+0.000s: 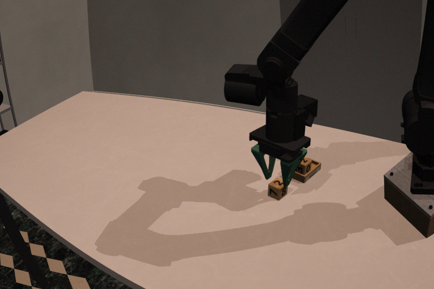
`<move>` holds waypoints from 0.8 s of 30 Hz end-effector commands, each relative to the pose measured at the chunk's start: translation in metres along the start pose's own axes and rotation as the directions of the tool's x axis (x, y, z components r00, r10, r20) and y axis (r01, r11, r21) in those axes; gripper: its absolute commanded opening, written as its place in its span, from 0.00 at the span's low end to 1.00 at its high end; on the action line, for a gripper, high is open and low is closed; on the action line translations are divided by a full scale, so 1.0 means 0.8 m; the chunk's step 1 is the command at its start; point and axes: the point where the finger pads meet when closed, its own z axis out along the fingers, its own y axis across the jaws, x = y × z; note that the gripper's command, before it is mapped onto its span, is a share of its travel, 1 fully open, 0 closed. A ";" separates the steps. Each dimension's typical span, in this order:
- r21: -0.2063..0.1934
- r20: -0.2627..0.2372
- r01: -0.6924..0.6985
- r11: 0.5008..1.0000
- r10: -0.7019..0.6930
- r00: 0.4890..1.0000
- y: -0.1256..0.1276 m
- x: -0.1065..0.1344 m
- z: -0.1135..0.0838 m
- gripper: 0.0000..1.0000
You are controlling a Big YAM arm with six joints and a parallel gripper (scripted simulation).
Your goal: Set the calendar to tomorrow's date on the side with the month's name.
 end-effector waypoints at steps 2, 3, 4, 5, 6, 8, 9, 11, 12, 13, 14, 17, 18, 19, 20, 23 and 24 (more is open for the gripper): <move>0.018 0.006 -0.003 1.000 0.002 1.000 -0.005 0.002 0.015 0.45; 0.012 0.004 -0.001 1.000 0.001 1.000 -0.001 0.004 0.015 0.45; 0.016 0.005 -0.002 1.000 0.002 1.000 -0.004 0.003 0.018 0.45; 0.019 0.006 -0.003 1.000 0.002 1.000 -0.006 0.002 0.021 0.45; 0.019 0.006 -0.003 1.000 0.002 1.000 -0.006 0.002 0.023 0.45; 0.019 0.006 -0.003 1.000 0.003 1.000 -0.006 0.002 0.026 0.45; 0.019 0.006 -0.003 1.000 0.003 1.000 -0.006 0.002 0.027 0.45; 0.019 0.006 -0.003 1.000 0.003 1.000 -0.006 0.002 0.029 0.45; 0.019 0.006 -0.003 1.000 0.003 1.000 -0.006 0.002 0.029 0.45; 0.020 0.007 -0.003 1.000 0.003 1.000 -0.007 0.002 0.030 0.45; 0.020 0.006 -0.003 1.000 0.003 1.000 -0.004 0.003 0.029 0.45; 0.019 0.006 0.000 1.000 0.000 1.000 -0.004 0.004 0.028 0.45; 0.019 0.006 0.000 1.000 0.000 1.000 -0.004 0.004 0.028 0.45; 0.019 0.006 0.000 1.000 0.000 1.000 -0.004 0.004 0.028 0.45; 0.019 0.006 0.000 1.000 0.000 1.000 -0.004 0.004 0.028 0.45; 0.019 0.006 0.000 1.000 0.000 1.000 -0.004 0.004 0.028 0.45; 0.019 0.006 0.000 1.000 0.000 1.000 -0.004 0.004 0.028 0.45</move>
